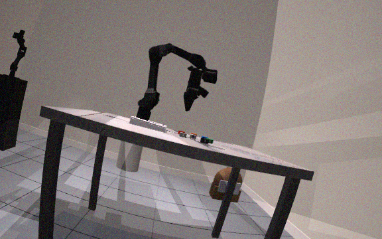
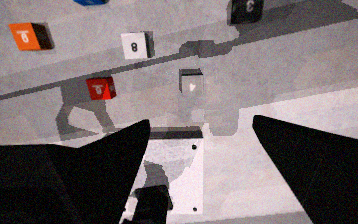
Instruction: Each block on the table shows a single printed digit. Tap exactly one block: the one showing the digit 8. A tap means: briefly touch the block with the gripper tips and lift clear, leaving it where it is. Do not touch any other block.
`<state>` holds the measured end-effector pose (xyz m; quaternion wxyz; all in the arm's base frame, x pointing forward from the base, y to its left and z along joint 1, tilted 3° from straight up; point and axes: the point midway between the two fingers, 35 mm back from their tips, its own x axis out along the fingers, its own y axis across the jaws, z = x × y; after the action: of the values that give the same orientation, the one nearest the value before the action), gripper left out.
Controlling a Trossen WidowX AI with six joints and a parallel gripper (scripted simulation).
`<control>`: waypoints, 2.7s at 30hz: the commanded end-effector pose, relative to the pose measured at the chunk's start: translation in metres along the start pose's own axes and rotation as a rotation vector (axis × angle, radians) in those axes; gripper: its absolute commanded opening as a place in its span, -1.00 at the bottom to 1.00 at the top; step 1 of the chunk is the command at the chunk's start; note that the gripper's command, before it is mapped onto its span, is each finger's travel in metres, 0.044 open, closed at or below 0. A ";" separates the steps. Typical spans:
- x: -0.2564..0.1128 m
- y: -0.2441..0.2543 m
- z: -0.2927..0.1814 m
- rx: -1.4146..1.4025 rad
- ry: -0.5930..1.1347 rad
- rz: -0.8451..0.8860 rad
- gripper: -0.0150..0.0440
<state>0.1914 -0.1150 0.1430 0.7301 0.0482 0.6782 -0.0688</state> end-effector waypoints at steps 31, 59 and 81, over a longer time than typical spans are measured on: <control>0.000 0.078 0.076 0.013 -0.002 0.016 0.86; 0.081 0.079 0.076 0.013 -0.001 0.016 0.06; 0.086 0.079 0.076 0.013 -0.001 0.016 -0.42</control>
<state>0.2865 -0.0519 0.0663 0.7326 0.0579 0.6751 -0.0643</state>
